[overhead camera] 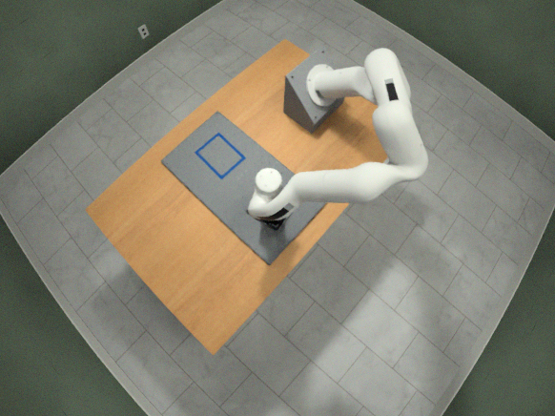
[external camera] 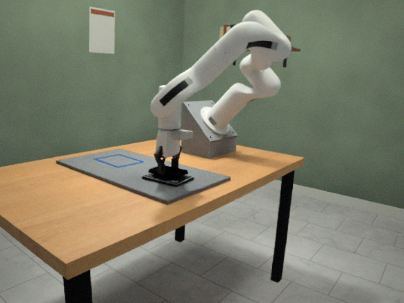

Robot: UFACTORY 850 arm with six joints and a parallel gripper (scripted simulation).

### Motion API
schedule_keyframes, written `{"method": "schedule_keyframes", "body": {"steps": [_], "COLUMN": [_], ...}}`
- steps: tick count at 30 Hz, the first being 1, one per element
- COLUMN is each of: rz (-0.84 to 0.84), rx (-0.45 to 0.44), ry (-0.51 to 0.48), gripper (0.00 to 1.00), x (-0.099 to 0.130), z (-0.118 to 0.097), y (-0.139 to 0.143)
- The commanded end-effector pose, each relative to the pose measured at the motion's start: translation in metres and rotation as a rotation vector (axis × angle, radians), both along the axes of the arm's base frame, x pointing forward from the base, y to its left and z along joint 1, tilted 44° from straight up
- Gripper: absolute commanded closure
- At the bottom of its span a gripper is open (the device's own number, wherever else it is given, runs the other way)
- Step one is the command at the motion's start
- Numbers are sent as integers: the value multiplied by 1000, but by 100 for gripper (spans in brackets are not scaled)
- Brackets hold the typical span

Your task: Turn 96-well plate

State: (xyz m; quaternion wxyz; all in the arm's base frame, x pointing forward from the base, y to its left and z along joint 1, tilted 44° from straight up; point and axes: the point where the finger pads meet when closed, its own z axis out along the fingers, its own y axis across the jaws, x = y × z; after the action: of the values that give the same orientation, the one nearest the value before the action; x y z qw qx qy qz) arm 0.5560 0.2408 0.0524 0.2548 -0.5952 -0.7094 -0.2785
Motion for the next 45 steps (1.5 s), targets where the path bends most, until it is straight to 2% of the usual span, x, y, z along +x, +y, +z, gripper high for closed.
{"method": "schedule_keyframes", "body": {"steps": [1,45], "rz": [-1,-1], "rx": [0,0], "ry": [-1,-1], "gripper": [100,100], "x": [1,0], "z": [1,-4], "y": [0,4]}}
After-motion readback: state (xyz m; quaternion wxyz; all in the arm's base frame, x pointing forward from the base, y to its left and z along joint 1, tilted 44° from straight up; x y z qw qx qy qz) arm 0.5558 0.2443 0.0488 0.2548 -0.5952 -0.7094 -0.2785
